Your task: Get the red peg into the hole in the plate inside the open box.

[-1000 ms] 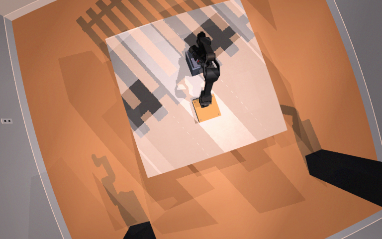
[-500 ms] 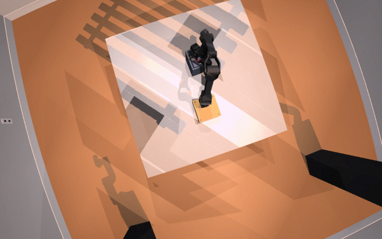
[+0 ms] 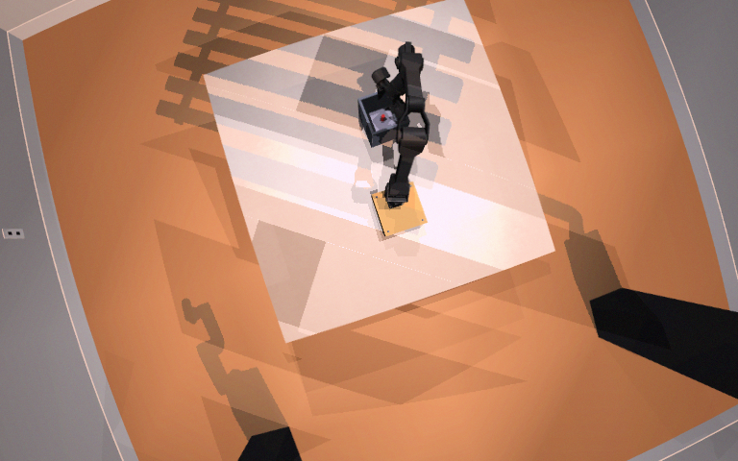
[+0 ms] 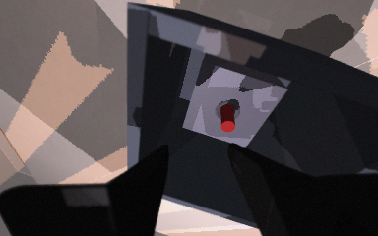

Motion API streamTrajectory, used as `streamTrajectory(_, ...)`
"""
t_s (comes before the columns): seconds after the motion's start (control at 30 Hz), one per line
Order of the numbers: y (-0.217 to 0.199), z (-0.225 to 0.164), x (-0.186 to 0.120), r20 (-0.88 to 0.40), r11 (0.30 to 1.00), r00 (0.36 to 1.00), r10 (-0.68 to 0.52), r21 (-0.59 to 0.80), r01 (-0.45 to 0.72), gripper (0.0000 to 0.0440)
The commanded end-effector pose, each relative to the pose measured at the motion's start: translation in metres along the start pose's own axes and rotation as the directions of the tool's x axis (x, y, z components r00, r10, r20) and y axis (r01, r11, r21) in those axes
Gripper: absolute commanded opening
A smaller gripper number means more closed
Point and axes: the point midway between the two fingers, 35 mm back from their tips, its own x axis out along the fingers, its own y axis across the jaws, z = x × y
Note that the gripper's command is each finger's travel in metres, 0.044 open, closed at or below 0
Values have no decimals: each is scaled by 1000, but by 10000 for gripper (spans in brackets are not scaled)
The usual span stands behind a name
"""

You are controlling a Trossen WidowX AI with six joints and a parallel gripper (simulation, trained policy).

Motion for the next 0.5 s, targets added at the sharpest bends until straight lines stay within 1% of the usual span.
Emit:
streamTrajectory(0.0, 9, 2, -13, -18, 999, 998, 53, -5, -53, 241)
streamTrajectory(0.3, 22, 9, -31, -44, 992, 991, 127, -19, -128, 276)
streamTrajectory(0.33, 23, 10, -33, -45, 990, 990, 135, -23, -136, 276)
streamTrajectory(0.47, 28, 16, -43, -40, 985, 986, 163, -51, -165, 245)
